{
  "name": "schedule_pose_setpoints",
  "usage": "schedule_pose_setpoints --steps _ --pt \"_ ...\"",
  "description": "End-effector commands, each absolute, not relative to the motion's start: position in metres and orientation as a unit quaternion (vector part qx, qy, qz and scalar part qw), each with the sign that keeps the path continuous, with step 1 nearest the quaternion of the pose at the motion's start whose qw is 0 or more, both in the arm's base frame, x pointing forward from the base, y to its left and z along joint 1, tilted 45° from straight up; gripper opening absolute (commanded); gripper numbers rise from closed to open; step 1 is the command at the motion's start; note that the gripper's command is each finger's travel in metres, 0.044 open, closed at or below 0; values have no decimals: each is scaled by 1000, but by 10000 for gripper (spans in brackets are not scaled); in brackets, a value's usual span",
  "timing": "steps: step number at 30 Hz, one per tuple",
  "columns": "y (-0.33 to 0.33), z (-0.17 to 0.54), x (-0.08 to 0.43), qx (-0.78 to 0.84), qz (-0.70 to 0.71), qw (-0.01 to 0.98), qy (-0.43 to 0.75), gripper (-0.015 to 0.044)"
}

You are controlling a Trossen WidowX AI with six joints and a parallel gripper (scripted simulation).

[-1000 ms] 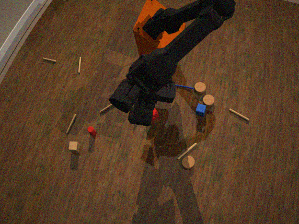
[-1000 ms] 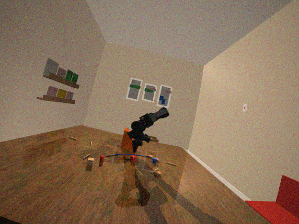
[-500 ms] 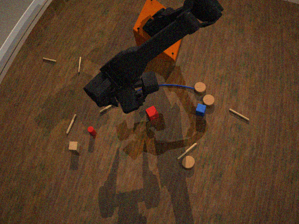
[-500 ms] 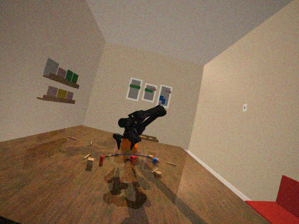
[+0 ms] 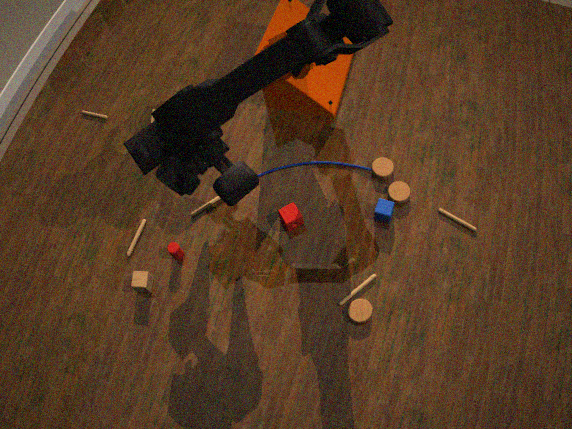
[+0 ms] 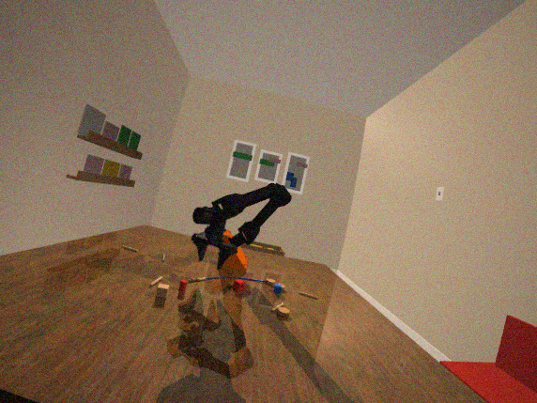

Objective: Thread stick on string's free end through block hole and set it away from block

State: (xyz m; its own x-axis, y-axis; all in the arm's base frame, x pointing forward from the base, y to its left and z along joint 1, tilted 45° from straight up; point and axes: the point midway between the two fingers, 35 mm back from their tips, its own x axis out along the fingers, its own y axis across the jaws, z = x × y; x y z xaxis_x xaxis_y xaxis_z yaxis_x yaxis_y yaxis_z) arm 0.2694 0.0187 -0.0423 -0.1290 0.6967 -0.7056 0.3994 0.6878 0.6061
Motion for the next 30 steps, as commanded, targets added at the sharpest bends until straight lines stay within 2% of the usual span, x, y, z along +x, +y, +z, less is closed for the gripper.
schedule_pose_setpoints --steps 1,5,17,30 --pt "10 -48 271 409 81 522 744 440" --pt "10 -48 271 409 81 522 744 440" --pt "10 -48 271 409 81 522 744 125" --pt "13 -51 271 409 80 523 744 120"
